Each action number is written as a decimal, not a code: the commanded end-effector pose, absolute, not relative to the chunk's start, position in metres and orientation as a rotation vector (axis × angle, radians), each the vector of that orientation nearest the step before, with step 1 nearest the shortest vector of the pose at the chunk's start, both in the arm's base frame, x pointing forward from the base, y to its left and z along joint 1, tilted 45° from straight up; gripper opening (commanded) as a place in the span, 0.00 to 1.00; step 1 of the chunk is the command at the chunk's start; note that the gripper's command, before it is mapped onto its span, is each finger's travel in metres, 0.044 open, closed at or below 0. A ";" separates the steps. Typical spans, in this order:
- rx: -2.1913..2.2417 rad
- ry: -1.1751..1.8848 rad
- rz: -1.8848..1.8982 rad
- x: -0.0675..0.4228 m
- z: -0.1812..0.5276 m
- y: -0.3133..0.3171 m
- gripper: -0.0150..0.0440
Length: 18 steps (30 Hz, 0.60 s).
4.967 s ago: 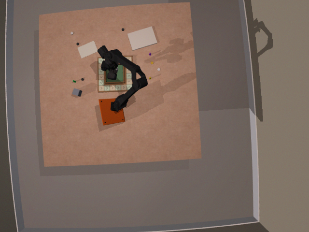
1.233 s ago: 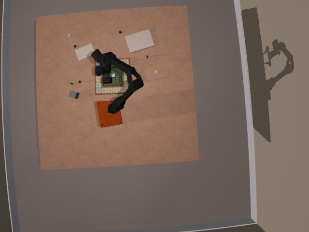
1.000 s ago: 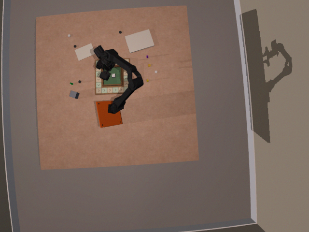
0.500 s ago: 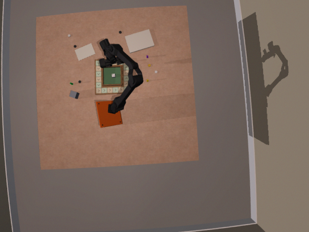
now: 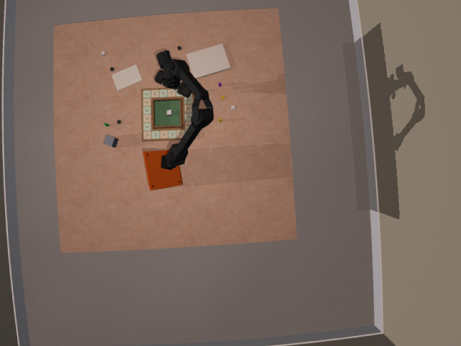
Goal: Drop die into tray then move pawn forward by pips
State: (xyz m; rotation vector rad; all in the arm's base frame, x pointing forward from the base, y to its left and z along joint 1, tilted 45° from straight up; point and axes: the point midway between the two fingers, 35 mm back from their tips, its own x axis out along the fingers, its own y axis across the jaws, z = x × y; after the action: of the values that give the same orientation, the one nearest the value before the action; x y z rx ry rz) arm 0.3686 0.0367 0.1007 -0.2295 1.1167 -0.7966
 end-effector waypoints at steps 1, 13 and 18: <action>-0.196 1.090 -0.817 0.373 0.102 0.038 0.59; -0.197 1.090 -0.817 0.377 0.091 0.028 0.59; -0.197 1.090 -0.817 0.379 0.086 0.023 0.59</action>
State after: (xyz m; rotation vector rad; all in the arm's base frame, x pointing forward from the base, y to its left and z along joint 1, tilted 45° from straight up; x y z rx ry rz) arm 0.3791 0.0270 0.0911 -0.1839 1.0853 -0.8183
